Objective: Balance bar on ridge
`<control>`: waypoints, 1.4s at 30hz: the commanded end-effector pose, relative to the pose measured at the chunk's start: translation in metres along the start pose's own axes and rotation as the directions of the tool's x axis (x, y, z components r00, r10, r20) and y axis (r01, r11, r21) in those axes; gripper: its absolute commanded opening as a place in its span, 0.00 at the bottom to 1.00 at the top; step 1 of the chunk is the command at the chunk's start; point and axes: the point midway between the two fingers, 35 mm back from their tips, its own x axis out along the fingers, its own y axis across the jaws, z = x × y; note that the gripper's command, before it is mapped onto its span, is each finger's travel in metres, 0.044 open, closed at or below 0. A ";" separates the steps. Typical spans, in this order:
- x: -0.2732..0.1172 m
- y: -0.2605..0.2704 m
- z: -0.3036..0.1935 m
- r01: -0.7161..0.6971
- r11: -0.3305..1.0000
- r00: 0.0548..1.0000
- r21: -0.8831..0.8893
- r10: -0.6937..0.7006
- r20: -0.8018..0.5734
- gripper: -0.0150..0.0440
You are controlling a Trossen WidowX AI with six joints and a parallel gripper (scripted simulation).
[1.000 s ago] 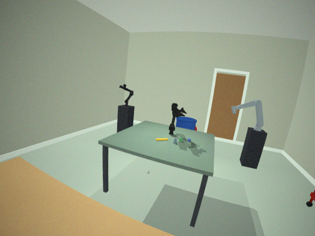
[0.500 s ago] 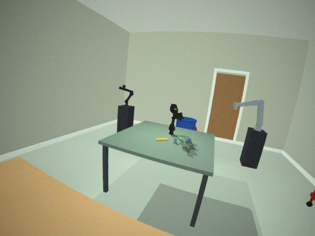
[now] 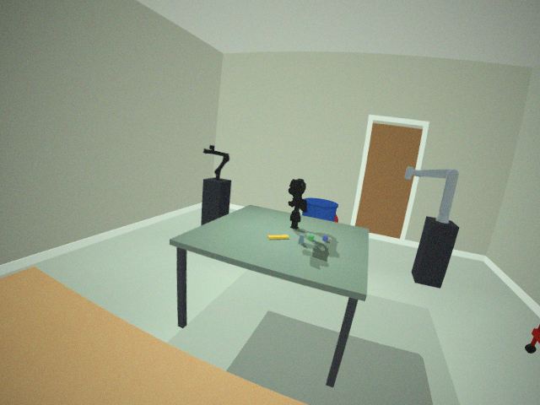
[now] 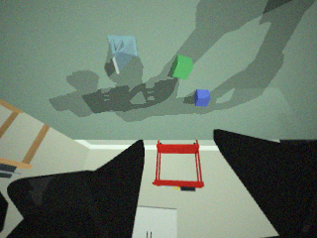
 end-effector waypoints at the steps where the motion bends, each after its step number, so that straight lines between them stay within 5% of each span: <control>1: 0.006 0.015 0.019 0.009 0.997 0.997 -0.079 -0.003 0.083 0.79; 28: 0.035 0.077 0.170 0.487 0.746 0.781 -0.454 -0.138 0.610 0.79; 42: 0.063 0.075 0.202 0.523 0.718 0.760 -0.459 -0.148 0.633 0.79</control>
